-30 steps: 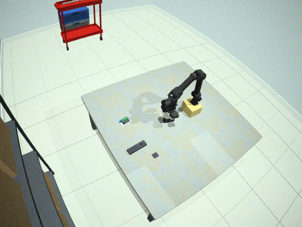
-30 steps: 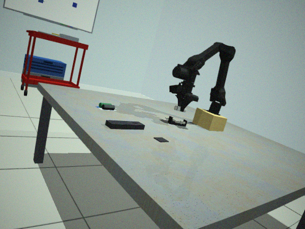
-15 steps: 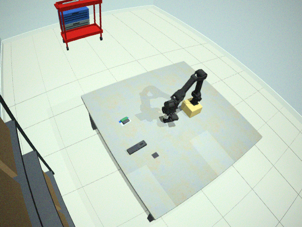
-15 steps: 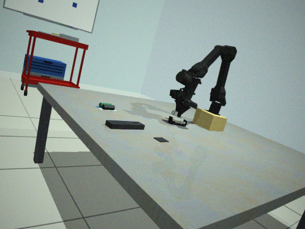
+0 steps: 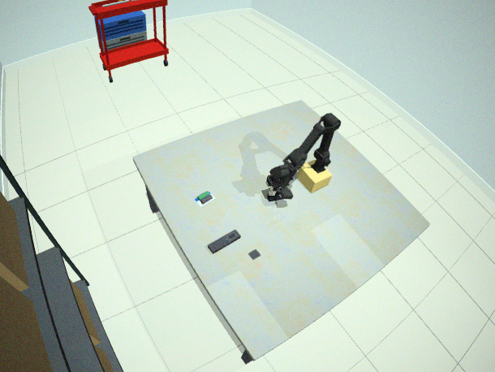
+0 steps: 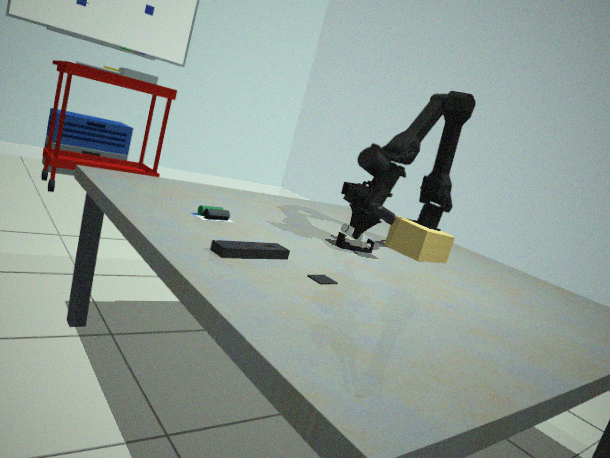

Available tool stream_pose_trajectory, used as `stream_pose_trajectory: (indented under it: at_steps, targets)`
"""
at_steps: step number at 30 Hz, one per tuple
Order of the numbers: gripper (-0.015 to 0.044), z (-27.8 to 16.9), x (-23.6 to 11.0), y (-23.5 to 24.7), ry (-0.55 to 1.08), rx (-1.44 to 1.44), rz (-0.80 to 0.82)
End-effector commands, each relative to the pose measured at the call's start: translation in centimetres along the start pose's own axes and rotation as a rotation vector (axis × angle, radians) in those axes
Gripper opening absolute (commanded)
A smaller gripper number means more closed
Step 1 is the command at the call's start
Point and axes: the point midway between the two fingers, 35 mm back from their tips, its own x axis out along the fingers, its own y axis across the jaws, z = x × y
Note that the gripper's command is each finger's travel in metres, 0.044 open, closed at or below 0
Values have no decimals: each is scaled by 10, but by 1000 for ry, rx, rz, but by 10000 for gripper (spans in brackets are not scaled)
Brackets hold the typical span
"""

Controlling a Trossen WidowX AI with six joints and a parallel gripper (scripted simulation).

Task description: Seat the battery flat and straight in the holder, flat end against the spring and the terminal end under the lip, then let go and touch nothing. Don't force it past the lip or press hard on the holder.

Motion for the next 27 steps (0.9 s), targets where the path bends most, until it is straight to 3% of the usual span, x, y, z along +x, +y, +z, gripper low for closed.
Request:
stream_pose_trajectory:
  at_steps: [1,27]
  targets:
    - [79,-3,2,-1,-23,3,-5]
    - [79,-15,11,-1,-185,5,-6]
